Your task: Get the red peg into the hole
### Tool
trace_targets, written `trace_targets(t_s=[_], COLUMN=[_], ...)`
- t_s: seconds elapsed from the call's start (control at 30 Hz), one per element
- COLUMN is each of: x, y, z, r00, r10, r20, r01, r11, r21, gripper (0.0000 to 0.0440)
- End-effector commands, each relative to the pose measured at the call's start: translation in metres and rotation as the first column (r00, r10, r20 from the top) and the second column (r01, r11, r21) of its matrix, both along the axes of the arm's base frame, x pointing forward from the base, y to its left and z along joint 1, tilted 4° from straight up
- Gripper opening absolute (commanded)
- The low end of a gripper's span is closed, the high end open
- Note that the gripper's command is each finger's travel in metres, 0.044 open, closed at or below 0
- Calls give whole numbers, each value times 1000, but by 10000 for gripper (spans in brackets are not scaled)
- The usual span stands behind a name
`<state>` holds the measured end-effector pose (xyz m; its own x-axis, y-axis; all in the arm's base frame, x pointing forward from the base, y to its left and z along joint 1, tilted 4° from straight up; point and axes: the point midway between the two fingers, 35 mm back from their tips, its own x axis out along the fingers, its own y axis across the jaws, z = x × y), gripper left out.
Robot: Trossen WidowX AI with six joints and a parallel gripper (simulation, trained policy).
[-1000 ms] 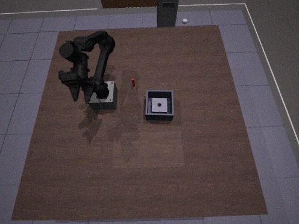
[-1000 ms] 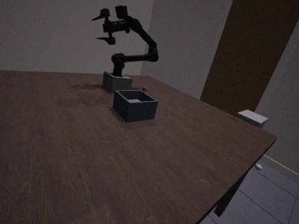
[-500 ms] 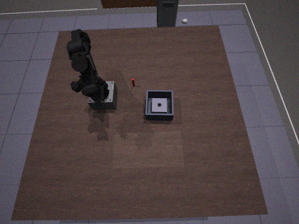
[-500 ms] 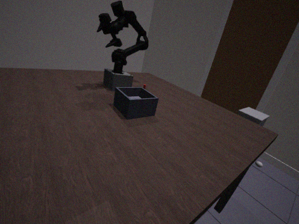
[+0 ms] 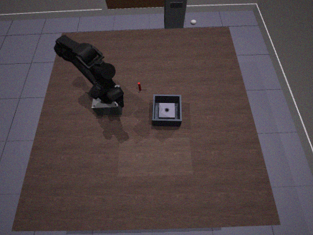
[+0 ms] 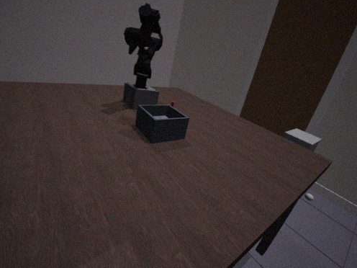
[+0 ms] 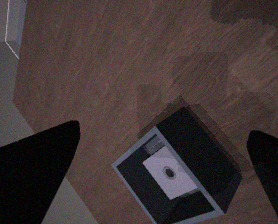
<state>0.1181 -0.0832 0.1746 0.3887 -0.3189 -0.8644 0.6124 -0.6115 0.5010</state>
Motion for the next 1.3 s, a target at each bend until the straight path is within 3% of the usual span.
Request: trace_targets(t_s=[0.0,0.3,0.6,0.93,1.27], x=[6,20,29,30,25], y=[10,41,74,113,150], z=[-6,-22,-42,-71,-105], r00=[996,946,846,684,487], r10=[69,260,429,588,714], r20=[-58,-193,-315,-432,-503], r01=[-68,-249,-411,-578,-729], r11=[997,965,903,798,650], r21=[26,81,125,171,217], gripper=[440,440,440,440,440])
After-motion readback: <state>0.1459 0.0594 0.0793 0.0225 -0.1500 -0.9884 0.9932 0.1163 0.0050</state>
